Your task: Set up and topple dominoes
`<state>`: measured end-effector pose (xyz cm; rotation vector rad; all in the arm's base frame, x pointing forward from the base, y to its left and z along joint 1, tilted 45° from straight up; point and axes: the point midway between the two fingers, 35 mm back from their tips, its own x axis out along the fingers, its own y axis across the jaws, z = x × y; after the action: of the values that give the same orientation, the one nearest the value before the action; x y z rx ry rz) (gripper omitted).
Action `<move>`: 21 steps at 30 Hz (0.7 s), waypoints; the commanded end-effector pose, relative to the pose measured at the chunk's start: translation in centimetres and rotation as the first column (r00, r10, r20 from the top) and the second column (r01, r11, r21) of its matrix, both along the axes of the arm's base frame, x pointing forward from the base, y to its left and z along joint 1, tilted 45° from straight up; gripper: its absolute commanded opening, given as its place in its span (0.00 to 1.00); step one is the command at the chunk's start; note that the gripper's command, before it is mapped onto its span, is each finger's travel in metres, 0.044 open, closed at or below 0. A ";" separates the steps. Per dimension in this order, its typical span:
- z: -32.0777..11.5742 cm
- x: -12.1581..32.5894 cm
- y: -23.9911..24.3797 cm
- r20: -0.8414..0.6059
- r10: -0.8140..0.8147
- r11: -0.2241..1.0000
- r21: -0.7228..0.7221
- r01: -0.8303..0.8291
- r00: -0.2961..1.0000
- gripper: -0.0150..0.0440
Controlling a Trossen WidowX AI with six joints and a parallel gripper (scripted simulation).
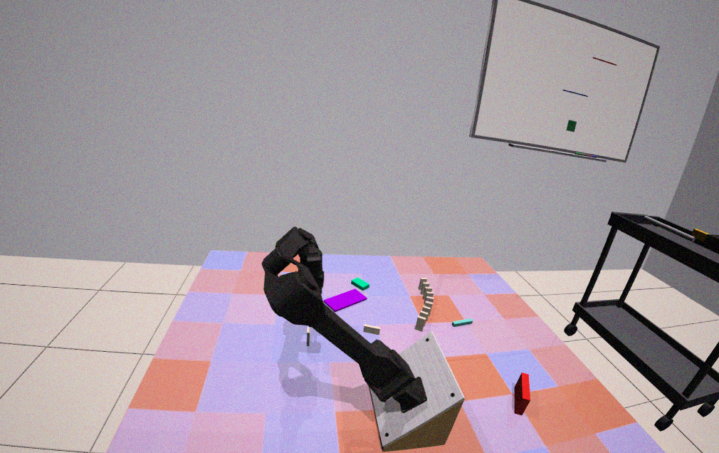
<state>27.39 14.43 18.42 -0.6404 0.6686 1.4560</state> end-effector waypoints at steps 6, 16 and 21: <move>0.6 -0.4 0.4 -0.014 0.039 0.998 0.050 -0.038 0.999 1.00; -3.6 -0.7 4.6 -0.013 0.039 0.998 0.054 -0.038 0.999 1.00; -3.8 -0.7 4.8 -0.013 0.039 0.998 0.054 -0.038 0.999 1.00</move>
<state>26.88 18.93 15.24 -0.6078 0.6180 1.5120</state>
